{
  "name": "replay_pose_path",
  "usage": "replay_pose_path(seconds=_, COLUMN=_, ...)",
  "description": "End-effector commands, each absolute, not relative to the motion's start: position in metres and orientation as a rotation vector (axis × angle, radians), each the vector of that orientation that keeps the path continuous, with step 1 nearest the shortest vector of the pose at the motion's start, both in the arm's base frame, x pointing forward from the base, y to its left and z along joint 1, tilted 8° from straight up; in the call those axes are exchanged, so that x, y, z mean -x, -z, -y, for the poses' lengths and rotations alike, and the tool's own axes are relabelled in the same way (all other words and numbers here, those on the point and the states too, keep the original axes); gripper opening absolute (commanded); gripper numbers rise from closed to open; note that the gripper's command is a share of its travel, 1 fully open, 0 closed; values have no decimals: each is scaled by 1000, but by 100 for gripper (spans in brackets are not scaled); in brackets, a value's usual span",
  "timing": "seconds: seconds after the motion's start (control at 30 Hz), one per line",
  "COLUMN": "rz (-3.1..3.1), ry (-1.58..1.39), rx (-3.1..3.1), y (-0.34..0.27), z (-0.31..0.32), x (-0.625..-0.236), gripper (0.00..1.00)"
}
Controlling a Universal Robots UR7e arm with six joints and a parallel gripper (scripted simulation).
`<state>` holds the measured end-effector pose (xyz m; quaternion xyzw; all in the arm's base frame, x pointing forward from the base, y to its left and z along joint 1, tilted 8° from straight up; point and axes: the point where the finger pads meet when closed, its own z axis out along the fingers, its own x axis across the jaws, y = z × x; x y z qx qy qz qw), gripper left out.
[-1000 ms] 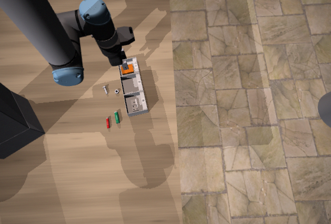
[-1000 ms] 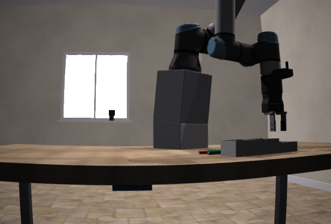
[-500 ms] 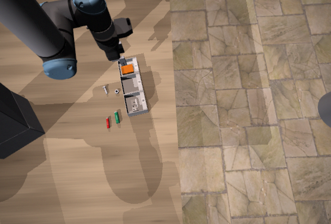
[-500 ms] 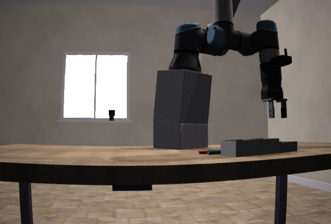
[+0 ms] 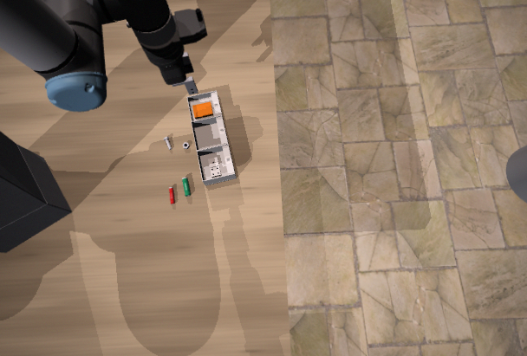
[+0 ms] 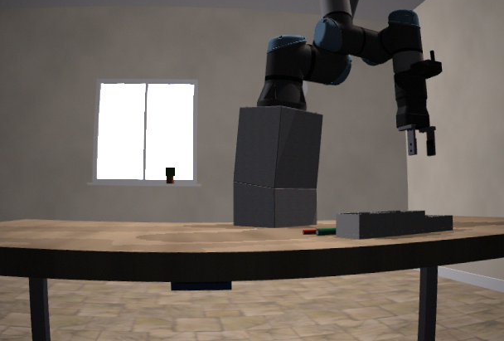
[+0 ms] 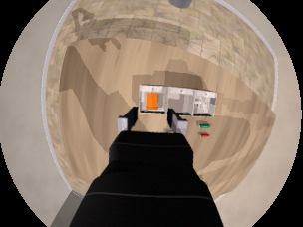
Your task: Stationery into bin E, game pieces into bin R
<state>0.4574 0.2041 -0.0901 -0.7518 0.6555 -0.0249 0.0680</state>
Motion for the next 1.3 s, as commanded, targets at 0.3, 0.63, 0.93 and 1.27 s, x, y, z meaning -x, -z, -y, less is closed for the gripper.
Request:
replay_pose_path(seconds=0.3, rz=-1974, ry=75, rx=2265, y=54, z=-202, x=-453, gripper=100)
replay_pose_path(seconds=0.63, rz=-1974, ry=75, rx=2265, y=54, z=-202, x=-453, gripper=100)
replay_pose_path(seconds=0.93, rz=-1974, ry=75, rx=2265, y=54, z=-202, x=-453, gripper=100)
replay_pose_path(seconds=1.27, rz=-1974, ry=75, rx=2265, y=54, z=-202, x=-453, gripper=100)
